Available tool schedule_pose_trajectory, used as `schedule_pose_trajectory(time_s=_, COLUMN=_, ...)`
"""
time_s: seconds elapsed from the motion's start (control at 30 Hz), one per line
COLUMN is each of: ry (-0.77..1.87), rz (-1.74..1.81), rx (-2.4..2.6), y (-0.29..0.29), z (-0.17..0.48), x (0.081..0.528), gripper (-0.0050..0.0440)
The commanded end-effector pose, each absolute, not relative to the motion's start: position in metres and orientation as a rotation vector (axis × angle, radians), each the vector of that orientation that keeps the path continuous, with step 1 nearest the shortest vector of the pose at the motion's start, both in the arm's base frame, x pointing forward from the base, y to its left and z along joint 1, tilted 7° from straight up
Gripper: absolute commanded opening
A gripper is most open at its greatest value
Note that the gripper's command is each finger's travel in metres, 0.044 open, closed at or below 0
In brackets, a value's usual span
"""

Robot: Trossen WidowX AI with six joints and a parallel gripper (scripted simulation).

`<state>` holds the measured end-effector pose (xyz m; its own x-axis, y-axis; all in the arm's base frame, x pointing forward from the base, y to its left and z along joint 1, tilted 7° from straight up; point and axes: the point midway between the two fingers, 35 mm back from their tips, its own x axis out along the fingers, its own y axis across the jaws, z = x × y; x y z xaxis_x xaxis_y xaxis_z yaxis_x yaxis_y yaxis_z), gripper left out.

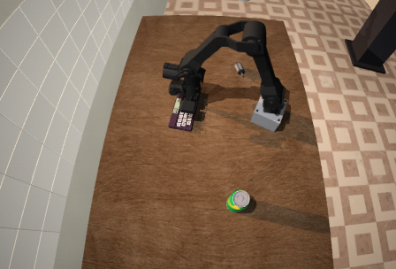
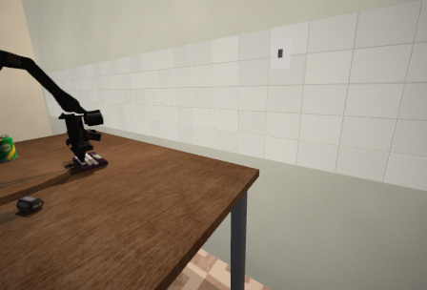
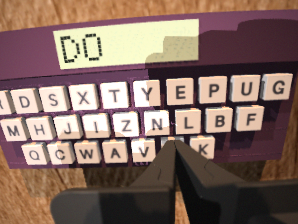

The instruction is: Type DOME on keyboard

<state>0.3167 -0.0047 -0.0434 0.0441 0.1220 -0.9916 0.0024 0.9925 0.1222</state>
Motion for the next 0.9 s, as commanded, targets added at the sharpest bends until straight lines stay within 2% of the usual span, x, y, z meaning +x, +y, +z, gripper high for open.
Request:
schedule_pose_trajectory(time_s=0.0, ry=1.532, rz=0.094, rx=0.100, y=-0.003, z=-0.046, x=0.315, gripper=-0.0050)
schedule_pose_trajectory(time_s=0.57, ry=1.511, rz=0.092, rx=0.098, y=-0.004, z=-0.041, x=0.320, gripper=-0.0050)
schedule_pose_trajectory(time_s=0.87, ry=1.490, rz=0.093, rx=0.095, y=-0.010, z=0.001, x=0.322, gripper=-0.0050)
